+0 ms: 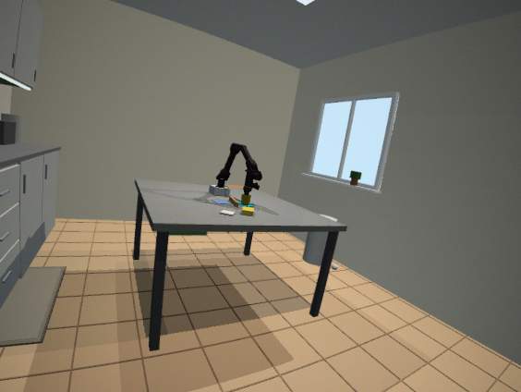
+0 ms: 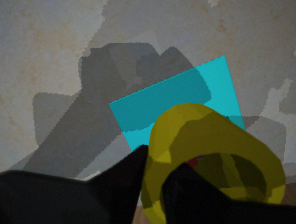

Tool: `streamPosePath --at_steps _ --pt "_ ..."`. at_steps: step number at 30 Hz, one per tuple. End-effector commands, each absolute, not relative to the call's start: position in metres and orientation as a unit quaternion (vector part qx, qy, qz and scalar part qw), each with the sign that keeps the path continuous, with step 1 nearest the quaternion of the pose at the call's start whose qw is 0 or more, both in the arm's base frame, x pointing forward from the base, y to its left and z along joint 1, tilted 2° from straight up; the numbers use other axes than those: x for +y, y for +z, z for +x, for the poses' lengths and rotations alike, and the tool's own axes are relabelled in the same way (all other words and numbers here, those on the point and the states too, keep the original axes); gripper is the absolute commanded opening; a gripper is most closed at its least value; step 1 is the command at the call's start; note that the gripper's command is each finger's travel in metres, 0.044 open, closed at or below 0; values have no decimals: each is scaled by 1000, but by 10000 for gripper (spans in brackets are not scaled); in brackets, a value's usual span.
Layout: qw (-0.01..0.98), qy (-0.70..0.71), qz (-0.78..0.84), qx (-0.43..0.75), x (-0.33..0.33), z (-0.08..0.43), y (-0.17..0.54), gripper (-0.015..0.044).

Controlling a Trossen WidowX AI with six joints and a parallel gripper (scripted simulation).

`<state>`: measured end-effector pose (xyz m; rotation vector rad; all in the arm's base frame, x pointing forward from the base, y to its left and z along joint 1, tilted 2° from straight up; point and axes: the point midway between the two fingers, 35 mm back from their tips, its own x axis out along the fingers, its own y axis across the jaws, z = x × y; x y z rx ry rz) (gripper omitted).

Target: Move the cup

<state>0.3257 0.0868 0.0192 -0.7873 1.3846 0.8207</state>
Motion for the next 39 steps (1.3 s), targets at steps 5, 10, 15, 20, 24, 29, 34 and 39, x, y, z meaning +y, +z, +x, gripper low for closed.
streamPosePath --at_steps 5,10,15,20,24,29,34,39 --pt "625 358 -343 603 87 326 19 105" --pt "625 358 -343 603 87 326 19 147" --pt "625 358 -343 603 87 326 23 147" --pt "625 357 -342 604 87 326 31 147" --pt "625 357 -342 604 86 327 38 147" --pt "625 357 -342 605 86 327 46 147" --pt "624 357 -341 605 86 327 53 147" --pt "624 357 -341 606 85 326 61 147"
